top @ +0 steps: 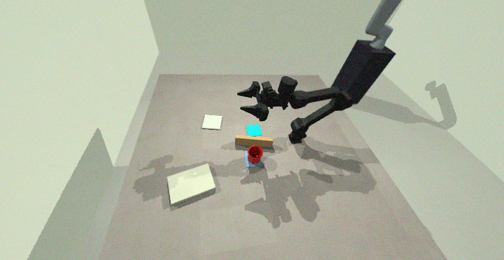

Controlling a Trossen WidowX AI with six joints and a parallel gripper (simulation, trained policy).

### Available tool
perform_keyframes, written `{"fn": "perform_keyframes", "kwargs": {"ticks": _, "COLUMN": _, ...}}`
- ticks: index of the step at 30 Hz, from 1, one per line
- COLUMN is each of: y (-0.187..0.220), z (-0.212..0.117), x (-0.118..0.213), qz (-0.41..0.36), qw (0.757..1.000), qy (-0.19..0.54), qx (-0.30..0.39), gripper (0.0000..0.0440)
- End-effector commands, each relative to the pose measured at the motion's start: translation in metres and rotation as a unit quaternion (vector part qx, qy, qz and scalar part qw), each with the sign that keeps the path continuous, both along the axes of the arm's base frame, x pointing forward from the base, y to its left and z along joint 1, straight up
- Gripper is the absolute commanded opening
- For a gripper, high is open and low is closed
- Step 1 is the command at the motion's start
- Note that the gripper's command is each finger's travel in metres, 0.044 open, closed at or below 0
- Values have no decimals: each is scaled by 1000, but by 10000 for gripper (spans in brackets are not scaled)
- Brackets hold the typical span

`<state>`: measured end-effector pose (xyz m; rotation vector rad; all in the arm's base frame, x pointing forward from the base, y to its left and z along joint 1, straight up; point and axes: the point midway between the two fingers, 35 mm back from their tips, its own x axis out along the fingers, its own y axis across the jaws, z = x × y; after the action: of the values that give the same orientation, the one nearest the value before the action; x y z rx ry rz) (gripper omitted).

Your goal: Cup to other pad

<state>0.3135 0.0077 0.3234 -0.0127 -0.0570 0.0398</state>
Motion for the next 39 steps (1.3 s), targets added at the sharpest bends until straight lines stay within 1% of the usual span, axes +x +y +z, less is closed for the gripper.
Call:
{"fn": "perform_keyframes", "kwargs": {"ticks": 1, "y": 0, "z": 1, "x": 0, "qz": 1, "qw": 1000, "qy": 0, "qx": 0, "gripper": 374}}
{"fn": "perform_keyframes", "kwargs": {"ticks": 13, "y": 5, "z": 5, "x": 0, "qz": 4, "qw": 1000, "qy": 25, "qx": 12, "gripper": 60}}
{"fn": "perform_keyframes", "kwargs": {"ticks": 15, "y": 6, "z": 5, "x": 1, "qz": 5, "qw": 999, "qy": 34, "qx": 18, "gripper": 27}}
{"fn": "perform_keyframes", "kwargs": {"ticks": 18, "y": 8, "z": 5, "x": 2, "qz": 8, "qw": 998, "qy": 47, "qx": 29, "gripper": 40}}
{"fn": "perform_keyframes", "kwargs": {"ticks": 22, "y": 12, "z": 7, "x": 4, "qz": 13, "qw": 997, "qy": 64, "qx": 47, "gripper": 93}}
{"fn": "perform_keyframes", "kwargs": {"ticks": 24, "y": 15, "z": 8, "x": 5, "qz": 16, "qw": 996, "qy": 74, "qx": 56, "gripper": 107}}
{"fn": "perform_keyframes", "kwargs": {"ticks": 39, "y": 33, "z": 7, "x": 12, "qz": 29, "qw": 978, "qy": 158, "qx": 130, "gripper": 107}}
